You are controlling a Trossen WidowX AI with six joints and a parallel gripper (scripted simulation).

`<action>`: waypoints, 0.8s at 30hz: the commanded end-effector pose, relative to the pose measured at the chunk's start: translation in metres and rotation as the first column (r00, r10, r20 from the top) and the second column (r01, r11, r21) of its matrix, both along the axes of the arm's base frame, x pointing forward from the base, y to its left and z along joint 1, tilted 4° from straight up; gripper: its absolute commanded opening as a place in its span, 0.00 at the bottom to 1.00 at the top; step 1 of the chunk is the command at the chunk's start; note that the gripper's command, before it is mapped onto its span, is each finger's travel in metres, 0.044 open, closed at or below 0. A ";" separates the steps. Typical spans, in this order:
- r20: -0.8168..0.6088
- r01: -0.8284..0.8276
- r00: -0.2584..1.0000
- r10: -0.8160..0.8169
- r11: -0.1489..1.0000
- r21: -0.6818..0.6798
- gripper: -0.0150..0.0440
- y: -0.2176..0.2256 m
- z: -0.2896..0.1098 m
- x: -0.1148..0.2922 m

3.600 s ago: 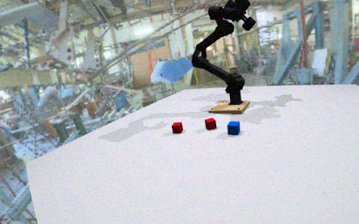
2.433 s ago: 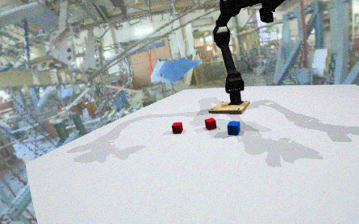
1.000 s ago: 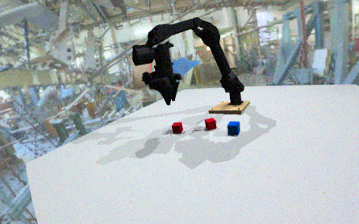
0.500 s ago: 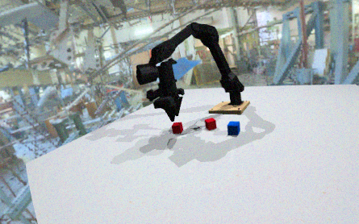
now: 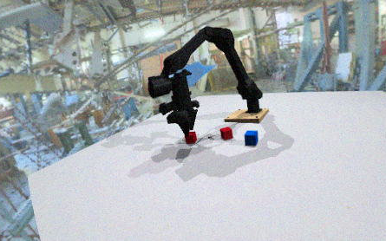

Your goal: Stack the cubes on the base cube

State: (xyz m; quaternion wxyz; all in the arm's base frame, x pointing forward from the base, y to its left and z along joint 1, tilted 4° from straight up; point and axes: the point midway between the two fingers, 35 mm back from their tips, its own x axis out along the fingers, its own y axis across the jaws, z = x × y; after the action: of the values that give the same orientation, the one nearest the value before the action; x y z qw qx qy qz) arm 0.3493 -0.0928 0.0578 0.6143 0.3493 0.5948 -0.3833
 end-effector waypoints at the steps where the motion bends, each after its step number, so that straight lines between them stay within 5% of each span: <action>1: -0.008 -0.005 1.000 0.005 1.000 -0.002 0.70 -0.001 -0.008 -0.001; 9: -0.008 -0.005 1.000 0.005 1.000 -0.002 0.70 -0.001 -0.019 -0.002; 15: -0.008 -0.005 1.000 0.005 1.000 -0.002 0.44 -0.001 -0.019 -0.002; 24: -0.011 -0.012 1.000 0.012 1.000 0.000 0.43 -0.001 -0.012 0.000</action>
State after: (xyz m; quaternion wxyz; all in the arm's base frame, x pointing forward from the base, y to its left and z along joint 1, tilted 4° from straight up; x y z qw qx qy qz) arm 0.3474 -0.0932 0.0415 0.6113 0.3467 0.5991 -0.3836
